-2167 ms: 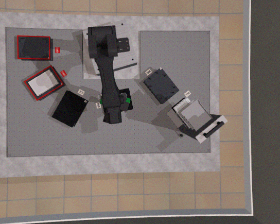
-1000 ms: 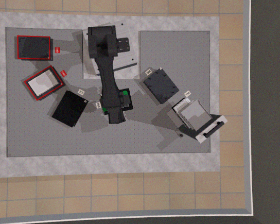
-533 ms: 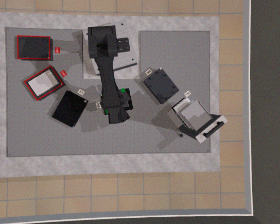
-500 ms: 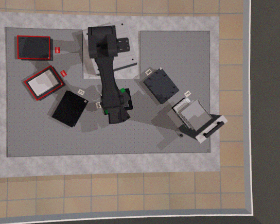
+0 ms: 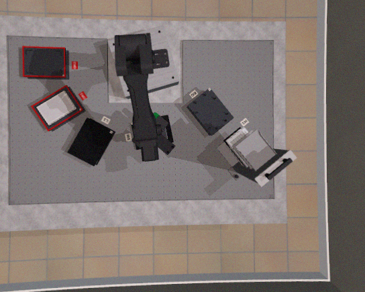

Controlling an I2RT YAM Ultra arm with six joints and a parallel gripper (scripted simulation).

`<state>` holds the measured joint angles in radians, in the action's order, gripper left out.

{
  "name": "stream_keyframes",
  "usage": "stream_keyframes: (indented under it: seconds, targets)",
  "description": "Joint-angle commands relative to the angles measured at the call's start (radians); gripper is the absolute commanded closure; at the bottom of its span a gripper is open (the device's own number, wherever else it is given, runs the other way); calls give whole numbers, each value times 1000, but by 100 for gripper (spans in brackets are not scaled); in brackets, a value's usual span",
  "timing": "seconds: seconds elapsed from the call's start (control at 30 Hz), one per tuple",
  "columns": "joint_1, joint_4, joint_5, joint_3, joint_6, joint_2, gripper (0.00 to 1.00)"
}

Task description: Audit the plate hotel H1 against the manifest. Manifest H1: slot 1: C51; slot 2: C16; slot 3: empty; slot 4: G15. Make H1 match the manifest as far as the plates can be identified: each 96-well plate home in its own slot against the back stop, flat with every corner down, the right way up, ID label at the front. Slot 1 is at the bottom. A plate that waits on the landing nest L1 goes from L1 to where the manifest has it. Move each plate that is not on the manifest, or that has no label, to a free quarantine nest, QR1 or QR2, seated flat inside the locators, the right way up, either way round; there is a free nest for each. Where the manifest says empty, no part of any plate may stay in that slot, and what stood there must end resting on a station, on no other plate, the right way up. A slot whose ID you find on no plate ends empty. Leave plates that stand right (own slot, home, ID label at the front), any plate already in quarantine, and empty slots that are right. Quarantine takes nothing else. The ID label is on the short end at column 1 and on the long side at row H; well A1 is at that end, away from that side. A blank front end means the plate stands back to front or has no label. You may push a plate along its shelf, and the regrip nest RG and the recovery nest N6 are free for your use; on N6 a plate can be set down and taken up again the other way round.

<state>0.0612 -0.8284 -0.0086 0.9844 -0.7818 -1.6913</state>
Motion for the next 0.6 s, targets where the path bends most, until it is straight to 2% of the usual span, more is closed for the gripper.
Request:
stream_keyframes:
  seconds: [0.0, 0.43, 0.57]
  targets:
    - [1, -1, 0, 4, -103, 13, 0]
    - [1, -1, 0, 4, -449, 13, 0]
    - [1, -1, 0, 4, -503, 13, 0]
